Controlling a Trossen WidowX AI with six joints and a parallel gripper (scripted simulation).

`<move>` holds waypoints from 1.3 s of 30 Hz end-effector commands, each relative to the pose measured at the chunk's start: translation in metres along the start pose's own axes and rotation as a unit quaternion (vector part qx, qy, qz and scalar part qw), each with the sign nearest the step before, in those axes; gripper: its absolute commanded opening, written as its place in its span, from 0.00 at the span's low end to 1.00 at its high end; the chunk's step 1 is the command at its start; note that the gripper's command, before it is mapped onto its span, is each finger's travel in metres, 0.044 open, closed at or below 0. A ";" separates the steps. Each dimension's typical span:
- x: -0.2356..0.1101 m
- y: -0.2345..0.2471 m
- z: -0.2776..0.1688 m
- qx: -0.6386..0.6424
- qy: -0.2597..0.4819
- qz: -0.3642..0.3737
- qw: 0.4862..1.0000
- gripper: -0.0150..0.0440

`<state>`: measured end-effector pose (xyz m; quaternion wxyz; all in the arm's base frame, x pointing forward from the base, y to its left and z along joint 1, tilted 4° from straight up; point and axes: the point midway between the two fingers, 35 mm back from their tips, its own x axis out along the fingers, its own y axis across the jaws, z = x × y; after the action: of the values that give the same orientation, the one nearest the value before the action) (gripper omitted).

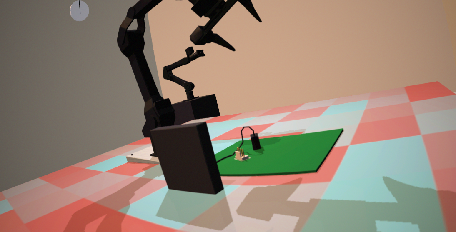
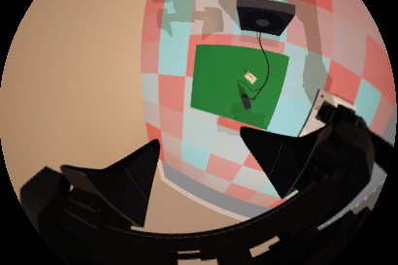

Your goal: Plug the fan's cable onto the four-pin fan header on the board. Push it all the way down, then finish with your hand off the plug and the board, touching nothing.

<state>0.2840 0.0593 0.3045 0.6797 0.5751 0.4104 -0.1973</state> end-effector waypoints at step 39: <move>0.163 -0.130 0.005 -0.122 0.149 -0.298 0.935 1.00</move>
<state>0.2850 0.0536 0.1022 0.5860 0.3631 0.6784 -0.2541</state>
